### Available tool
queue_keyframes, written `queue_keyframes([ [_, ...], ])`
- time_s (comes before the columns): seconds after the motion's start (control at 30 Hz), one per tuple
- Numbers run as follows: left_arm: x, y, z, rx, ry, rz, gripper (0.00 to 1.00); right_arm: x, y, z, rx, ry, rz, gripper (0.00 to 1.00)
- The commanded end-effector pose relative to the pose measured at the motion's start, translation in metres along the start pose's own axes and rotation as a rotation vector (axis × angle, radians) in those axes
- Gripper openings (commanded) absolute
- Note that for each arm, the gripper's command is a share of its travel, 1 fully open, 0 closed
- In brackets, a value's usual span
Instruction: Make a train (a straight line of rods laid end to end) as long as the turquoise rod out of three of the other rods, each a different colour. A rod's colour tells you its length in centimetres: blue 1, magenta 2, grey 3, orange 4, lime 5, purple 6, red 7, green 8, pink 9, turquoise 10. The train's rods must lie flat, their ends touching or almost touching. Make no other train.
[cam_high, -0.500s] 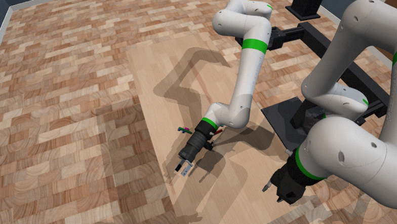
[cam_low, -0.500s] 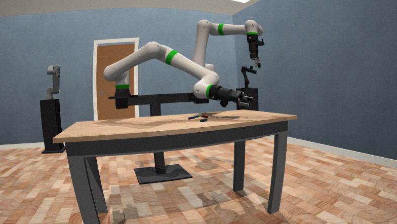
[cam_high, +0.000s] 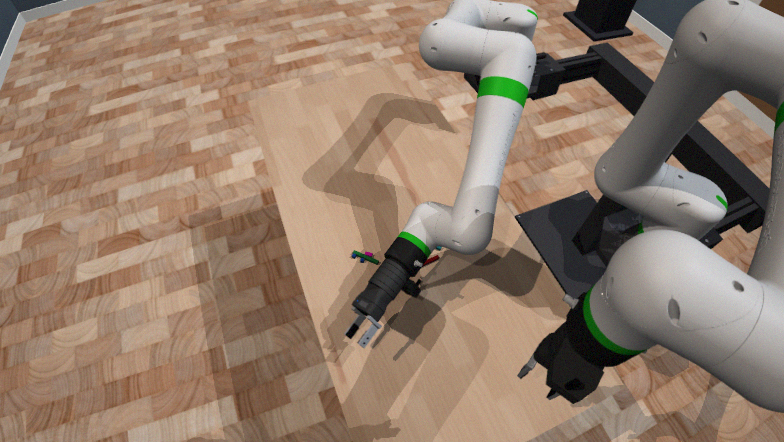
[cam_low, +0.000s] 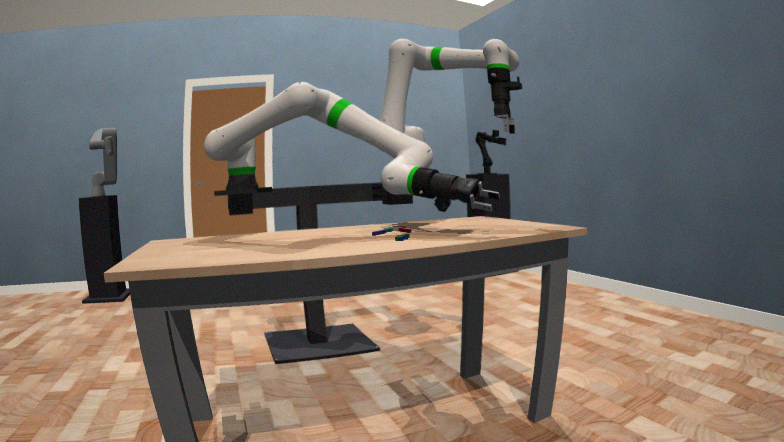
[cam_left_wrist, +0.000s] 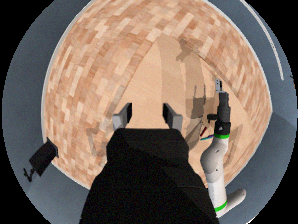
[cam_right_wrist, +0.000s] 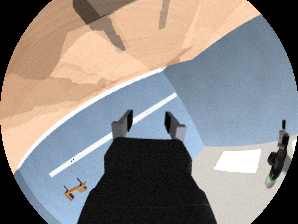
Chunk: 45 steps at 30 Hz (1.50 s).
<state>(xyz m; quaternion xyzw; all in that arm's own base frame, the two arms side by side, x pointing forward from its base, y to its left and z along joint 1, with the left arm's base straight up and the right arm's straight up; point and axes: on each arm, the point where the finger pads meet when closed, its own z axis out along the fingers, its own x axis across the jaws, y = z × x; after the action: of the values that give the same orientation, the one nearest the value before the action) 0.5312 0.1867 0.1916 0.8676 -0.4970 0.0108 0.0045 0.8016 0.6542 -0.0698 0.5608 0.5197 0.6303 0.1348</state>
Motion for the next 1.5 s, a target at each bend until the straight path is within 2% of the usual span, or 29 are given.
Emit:
queue_keyframes([
  [0.0,0.000,0.000,-0.001,0.002,0.001,0.000,1.00,0.002,0.002,0.000,-0.003,0.002,0.000,1.00],
  [0.33,0.000,0.000,-0.001,0.002,0.001,0.000,1.00,-0.002,0.006,0.001,-0.002,-0.001,0.001,1.00],
  [0.7,0.000,0.000,-0.001,0.002,0.001,0.000,1.00,-0.023,0.031,0.005,0.006,-0.020,0.004,1.00],
  [0.9,0.000,0.000,-0.001,0.002,0.001,0.000,1.00,-0.054,0.065,0.008,0.016,-0.046,0.009,1.00],
  [1.1,0.000,0.000,-0.001,0.002,0.001,0.000,1.00,-0.100,0.115,0.007,0.031,-0.087,0.016,1.00],
  [1.17,0.000,0.000,-0.001,0.002,0.001,0.000,1.00,-0.100,0.115,0.007,0.031,-0.087,0.016,1.00],
  [1.47,0.000,0.000,-0.001,0.002,0.001,0.000,1.00,-0.188,0.203,-0.012,0.063,-0.181,0.036,1.00],
])
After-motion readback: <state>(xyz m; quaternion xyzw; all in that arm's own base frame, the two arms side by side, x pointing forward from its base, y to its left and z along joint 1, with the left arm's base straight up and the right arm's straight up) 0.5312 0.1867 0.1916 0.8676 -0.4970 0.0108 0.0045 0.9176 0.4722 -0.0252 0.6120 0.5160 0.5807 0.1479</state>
